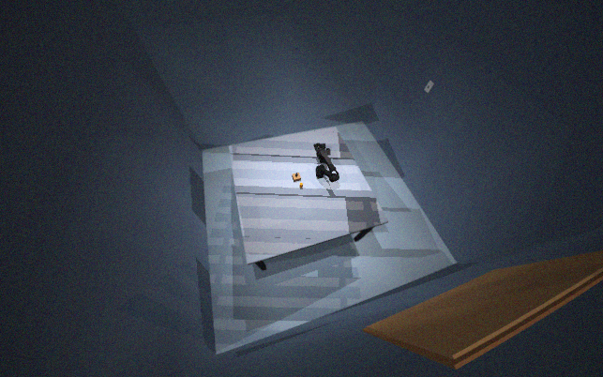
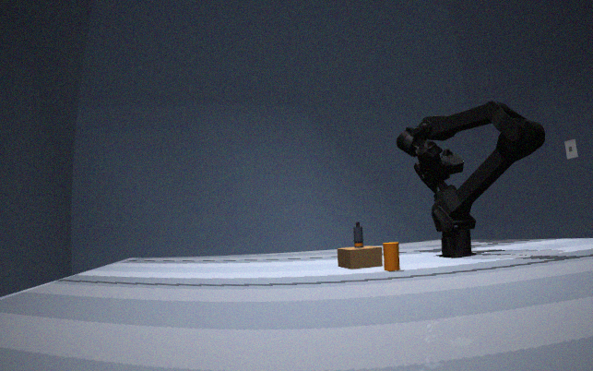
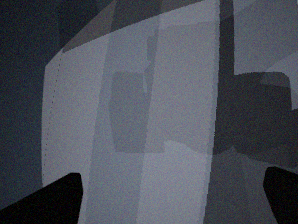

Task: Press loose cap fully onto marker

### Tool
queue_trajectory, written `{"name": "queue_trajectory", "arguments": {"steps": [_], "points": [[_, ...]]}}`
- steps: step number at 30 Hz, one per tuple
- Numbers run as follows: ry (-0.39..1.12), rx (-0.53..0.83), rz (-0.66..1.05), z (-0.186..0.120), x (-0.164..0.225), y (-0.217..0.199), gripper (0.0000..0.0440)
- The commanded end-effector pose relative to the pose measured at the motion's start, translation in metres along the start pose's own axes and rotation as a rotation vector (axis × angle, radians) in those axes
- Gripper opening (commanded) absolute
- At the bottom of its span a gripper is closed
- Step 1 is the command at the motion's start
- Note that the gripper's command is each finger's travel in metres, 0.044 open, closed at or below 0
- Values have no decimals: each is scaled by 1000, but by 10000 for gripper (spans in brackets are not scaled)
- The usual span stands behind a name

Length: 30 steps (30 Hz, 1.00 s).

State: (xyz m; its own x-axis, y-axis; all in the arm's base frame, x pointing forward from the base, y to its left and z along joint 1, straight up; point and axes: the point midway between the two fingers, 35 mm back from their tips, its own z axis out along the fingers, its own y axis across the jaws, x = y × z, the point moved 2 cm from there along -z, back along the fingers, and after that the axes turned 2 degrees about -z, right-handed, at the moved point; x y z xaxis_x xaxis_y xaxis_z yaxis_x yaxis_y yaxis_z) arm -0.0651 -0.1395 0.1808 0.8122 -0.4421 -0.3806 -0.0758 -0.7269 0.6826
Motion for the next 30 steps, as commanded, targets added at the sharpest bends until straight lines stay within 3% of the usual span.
{"name": "queue_trajectory", "arguments": {"steps": [1,6,8,30], "points": [[8,-1,1,0,2,1,374],[58,-2,1,-2,12,8,247],[79,-2,2,-4,16,11,225],[251,6,-20,-20,57,44,267]]}}
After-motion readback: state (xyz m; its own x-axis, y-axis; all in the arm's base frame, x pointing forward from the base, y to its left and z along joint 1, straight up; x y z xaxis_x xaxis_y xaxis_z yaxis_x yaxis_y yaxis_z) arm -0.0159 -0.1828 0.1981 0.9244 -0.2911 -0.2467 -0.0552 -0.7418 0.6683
